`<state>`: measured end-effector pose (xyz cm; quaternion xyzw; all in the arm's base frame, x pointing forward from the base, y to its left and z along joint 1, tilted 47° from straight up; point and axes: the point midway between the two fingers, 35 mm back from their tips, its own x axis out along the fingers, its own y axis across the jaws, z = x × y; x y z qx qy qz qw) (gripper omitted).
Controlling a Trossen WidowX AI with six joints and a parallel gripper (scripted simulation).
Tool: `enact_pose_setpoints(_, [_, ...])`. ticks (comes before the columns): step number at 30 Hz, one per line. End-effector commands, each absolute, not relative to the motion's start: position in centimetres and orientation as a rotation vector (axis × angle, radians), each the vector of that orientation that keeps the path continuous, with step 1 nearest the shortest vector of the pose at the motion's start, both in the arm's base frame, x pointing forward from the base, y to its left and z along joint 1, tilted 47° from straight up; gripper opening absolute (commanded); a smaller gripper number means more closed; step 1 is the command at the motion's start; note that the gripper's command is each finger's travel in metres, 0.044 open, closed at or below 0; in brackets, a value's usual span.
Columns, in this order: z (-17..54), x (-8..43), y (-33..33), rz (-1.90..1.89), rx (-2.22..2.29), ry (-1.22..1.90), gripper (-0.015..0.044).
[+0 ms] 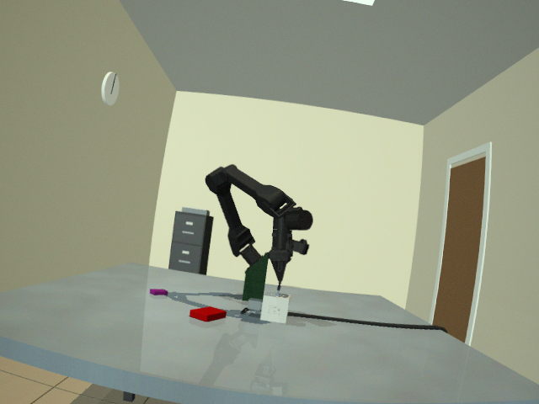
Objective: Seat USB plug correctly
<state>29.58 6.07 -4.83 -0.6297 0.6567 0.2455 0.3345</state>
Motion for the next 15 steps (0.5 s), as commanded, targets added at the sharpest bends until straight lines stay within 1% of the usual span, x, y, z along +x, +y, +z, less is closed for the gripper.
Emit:
enact_pose_setpoints(1, [-4.9,29.57,6.02,0.647,-1.645,1.714,0.0])
enact_pose_setpoints(15, [-5.02,29.57,5.89,0.647,-1.645,1.714,0.0])
